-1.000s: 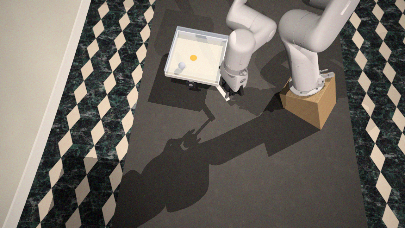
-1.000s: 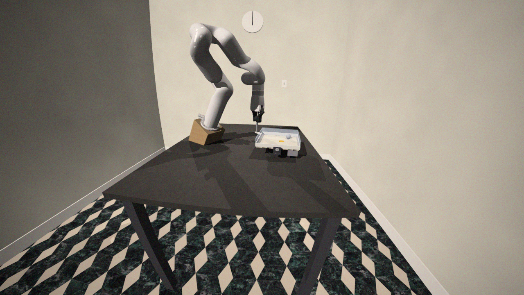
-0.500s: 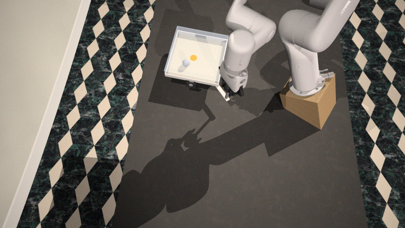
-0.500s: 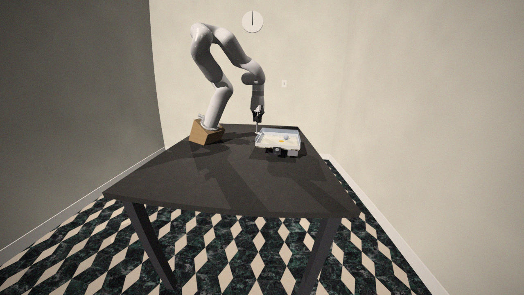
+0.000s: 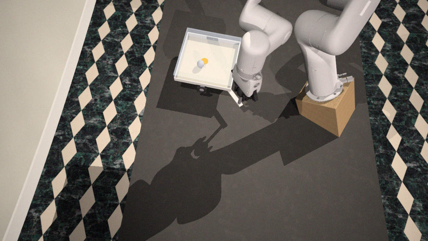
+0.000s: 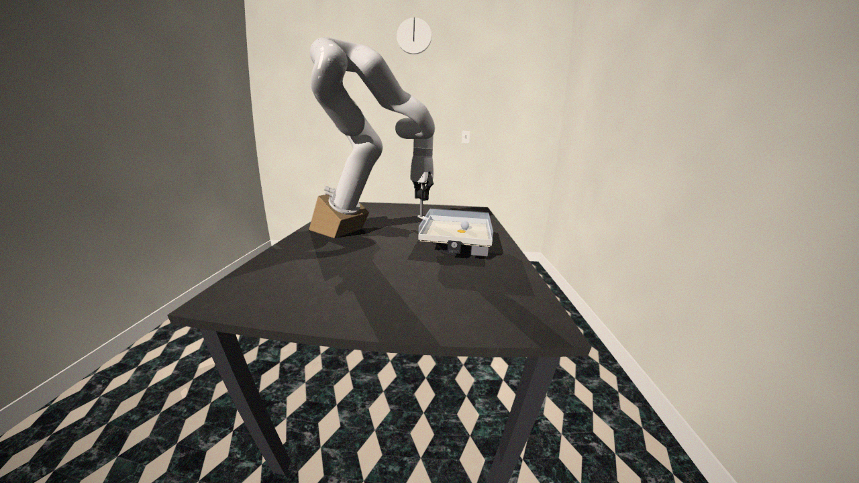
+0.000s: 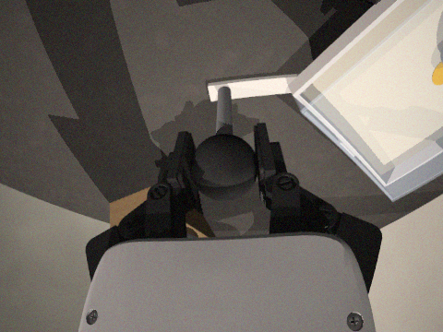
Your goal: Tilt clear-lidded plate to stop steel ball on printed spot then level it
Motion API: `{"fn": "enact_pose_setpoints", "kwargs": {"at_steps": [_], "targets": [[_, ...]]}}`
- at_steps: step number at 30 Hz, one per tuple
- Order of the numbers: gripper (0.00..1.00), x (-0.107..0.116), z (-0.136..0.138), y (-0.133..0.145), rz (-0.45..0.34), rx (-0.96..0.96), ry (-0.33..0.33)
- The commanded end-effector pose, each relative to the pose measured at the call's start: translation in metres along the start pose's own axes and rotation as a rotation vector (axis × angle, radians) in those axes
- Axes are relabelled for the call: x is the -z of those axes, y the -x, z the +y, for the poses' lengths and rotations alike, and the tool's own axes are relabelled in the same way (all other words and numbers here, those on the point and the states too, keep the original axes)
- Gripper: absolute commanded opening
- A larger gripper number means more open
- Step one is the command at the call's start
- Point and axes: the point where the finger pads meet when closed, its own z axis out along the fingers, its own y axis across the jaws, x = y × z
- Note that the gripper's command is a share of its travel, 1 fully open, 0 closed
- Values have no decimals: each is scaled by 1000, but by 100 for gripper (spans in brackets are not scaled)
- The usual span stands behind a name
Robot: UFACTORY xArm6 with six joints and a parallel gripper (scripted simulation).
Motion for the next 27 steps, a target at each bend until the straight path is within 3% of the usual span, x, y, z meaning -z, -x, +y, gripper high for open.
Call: {"fn": "enact_pose_setpoints", "kwargs": {"at_steps": [1, 27], "targets": [[0, 1, 1, -2, 4, -1, 1], [0, -1, 0, -5, 4, -1, 1]]}}
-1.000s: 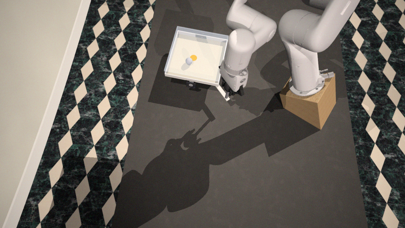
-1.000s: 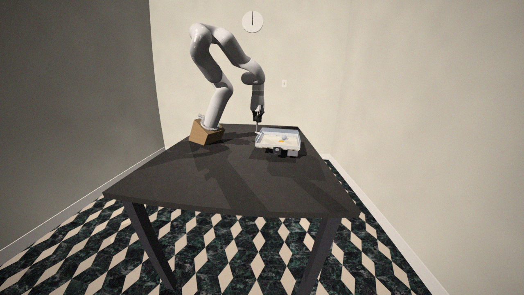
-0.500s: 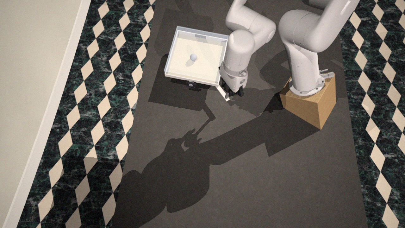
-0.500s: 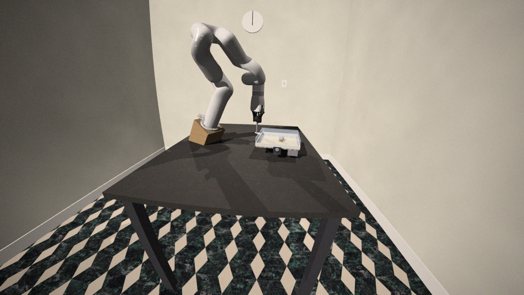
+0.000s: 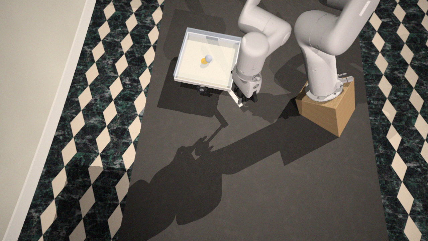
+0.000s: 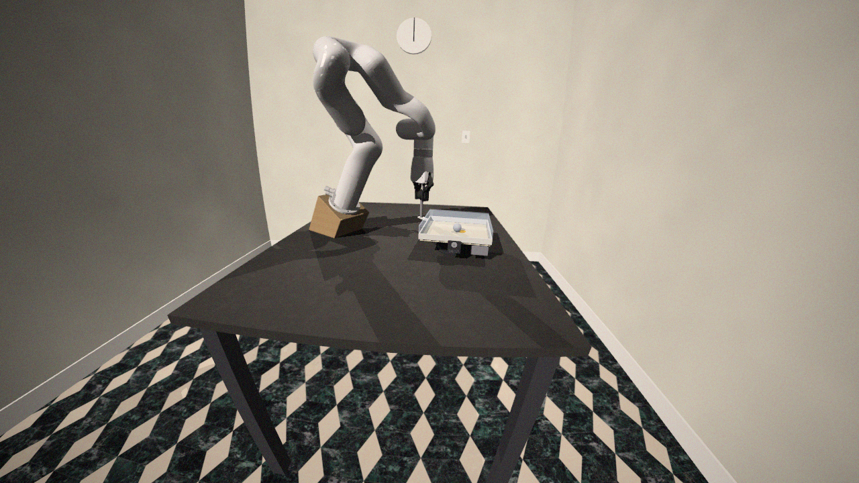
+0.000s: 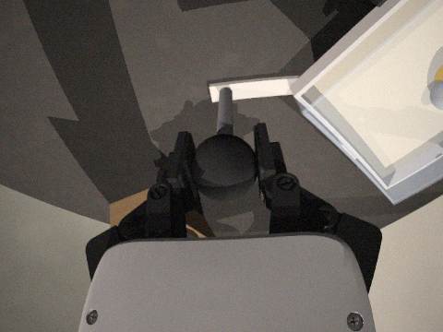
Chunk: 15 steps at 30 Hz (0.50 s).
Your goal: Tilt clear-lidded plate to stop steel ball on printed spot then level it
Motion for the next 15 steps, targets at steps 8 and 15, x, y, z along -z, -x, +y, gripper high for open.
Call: {"fn": "enact_pose_setpoints", "kwargs": {"at_steps": [8, 15], "targets": [[0, 3, 1, -2, 8, -2, 0], [0, 4, 2, 0, 8, -2, 0]]}}
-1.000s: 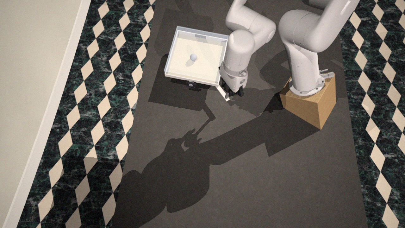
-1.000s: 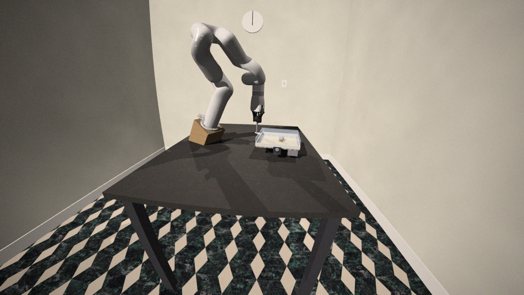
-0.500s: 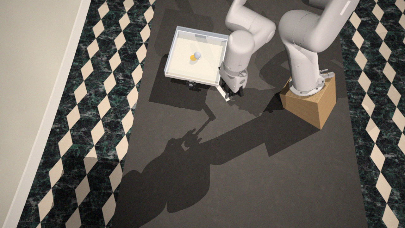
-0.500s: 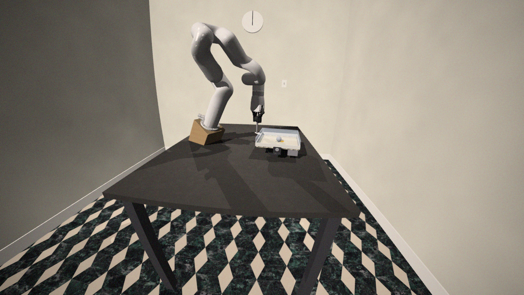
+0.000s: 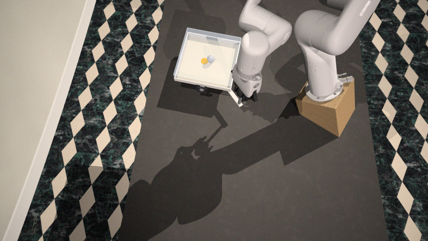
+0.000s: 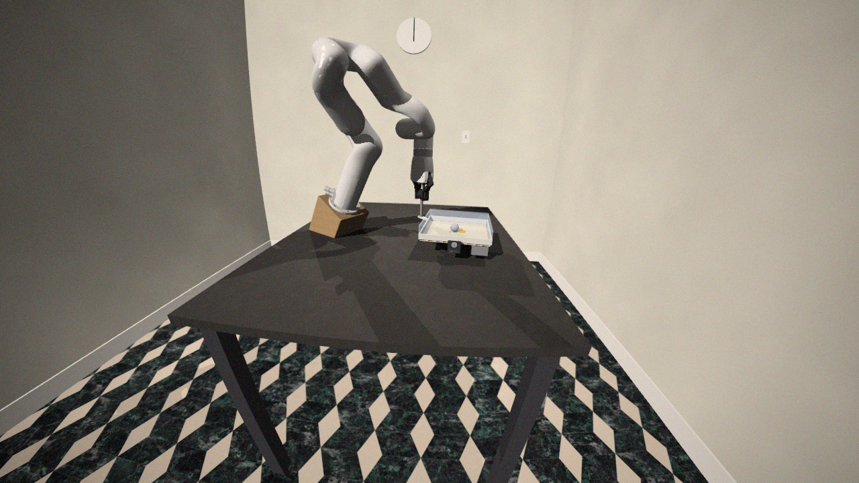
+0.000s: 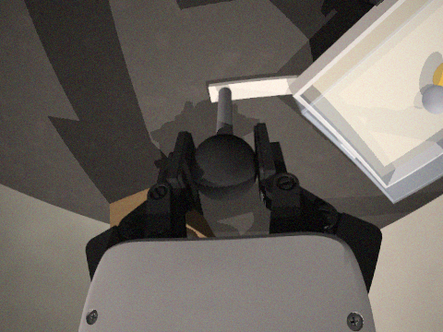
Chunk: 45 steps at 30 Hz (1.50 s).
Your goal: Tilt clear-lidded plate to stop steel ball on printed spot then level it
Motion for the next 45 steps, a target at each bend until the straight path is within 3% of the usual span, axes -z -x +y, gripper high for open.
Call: {"fn": "enact_pose_setpoints", "kwargs": {"at_steps": [1, 45], "targets": [[0, 2, 1, -1, 4, -1, 0], [0, 1, 1, -4, 4, -1, 0]]}}
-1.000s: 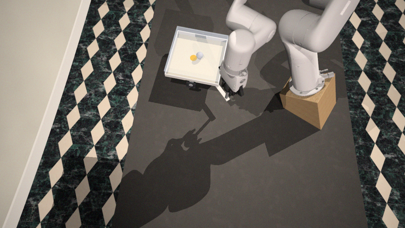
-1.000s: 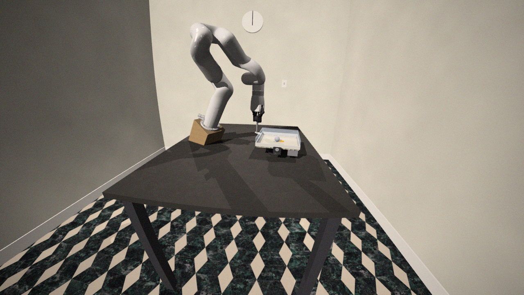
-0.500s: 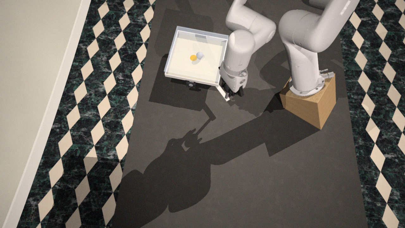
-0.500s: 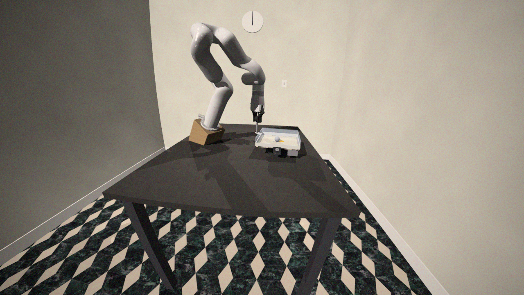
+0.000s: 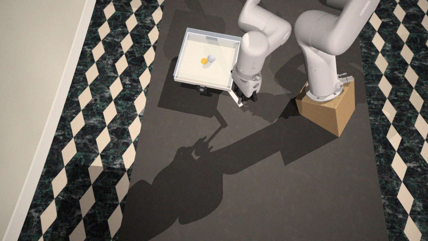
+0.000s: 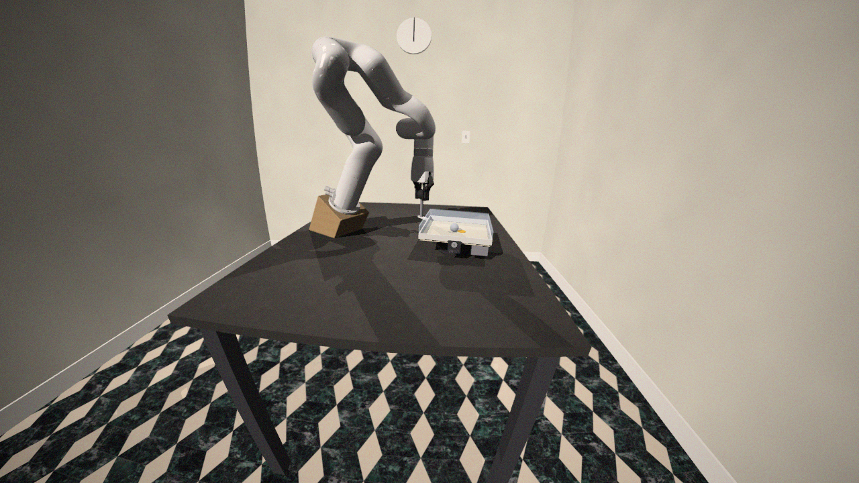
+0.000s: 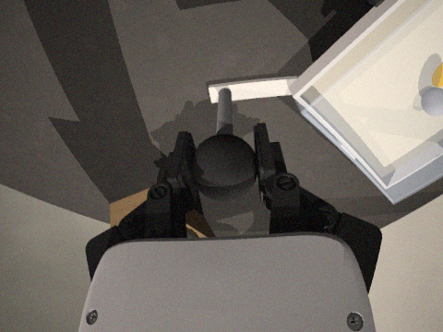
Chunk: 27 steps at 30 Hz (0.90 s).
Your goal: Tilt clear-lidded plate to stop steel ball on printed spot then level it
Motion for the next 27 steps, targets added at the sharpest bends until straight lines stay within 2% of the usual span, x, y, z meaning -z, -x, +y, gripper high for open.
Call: {"fn": "enact_pose_setpoints", "kwargs": {"at_steps": [1, 27], "targets": [[0, 1, 0, -3, 5, -1, 0], [0, 3, 2, -1, 5, -1, 0]]}}
